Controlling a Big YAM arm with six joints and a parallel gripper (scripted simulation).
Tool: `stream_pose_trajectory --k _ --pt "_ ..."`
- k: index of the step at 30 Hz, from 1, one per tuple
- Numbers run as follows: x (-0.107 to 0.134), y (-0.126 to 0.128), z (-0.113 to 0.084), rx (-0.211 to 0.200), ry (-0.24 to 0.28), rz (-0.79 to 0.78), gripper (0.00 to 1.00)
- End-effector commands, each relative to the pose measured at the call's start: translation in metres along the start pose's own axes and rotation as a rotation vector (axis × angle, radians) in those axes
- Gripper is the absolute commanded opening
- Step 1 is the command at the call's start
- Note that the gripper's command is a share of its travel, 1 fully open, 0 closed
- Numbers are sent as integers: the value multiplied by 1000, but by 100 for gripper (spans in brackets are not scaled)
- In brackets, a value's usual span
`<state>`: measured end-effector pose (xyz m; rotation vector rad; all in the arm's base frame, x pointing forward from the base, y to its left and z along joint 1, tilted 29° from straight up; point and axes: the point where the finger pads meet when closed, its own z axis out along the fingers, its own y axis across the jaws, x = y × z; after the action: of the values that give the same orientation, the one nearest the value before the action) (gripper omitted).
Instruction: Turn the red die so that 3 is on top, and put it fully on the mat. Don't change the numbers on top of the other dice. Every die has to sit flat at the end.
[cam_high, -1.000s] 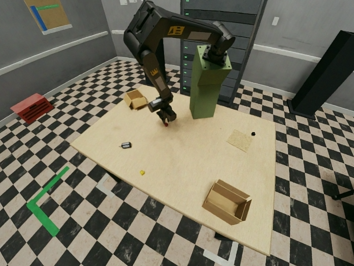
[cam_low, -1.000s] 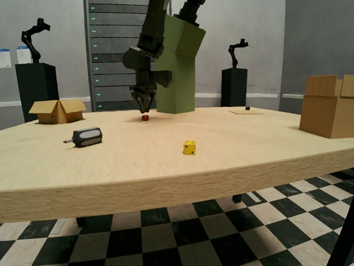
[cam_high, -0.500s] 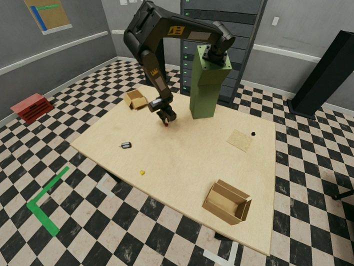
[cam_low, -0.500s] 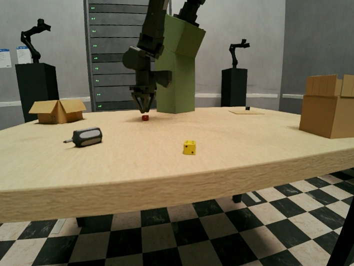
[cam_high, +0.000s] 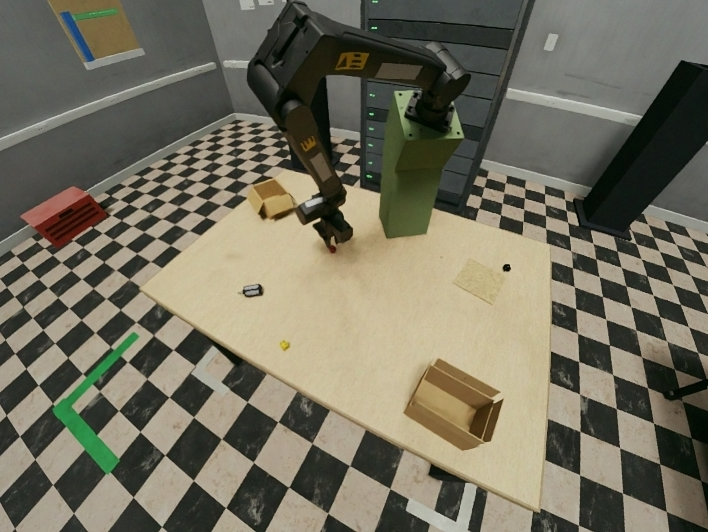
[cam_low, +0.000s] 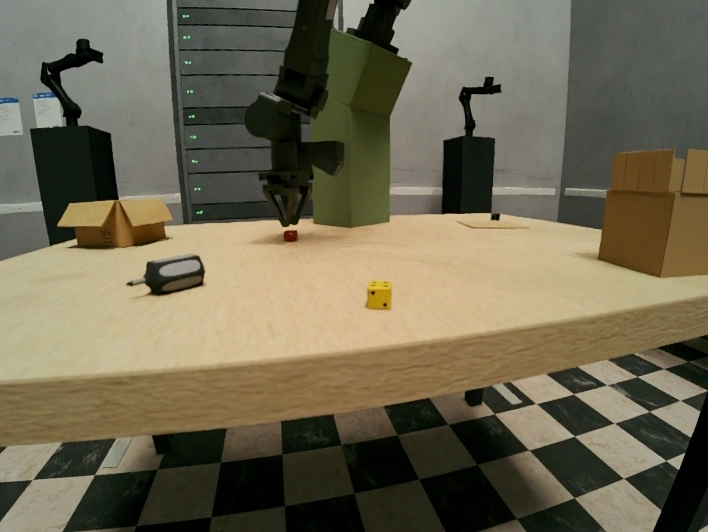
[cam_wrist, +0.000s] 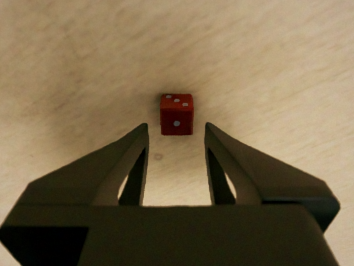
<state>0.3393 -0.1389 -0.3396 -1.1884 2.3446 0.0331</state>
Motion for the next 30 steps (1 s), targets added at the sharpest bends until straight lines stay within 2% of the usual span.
stream_pose_trajectory --k 1,13,14,15,25,30 --pt "-9 -4 0 10 -3 -13 34" --pt "-5 2 15 -1 -2 -8 34" --pt "-5 12 14 -16 0 -1 34" --pt "-5 2 19 -1 -2 -8 34" --pt "-5 7 29 -8 -1 -4 34" --pt "-7 -1 30 5 -3 -11 34"
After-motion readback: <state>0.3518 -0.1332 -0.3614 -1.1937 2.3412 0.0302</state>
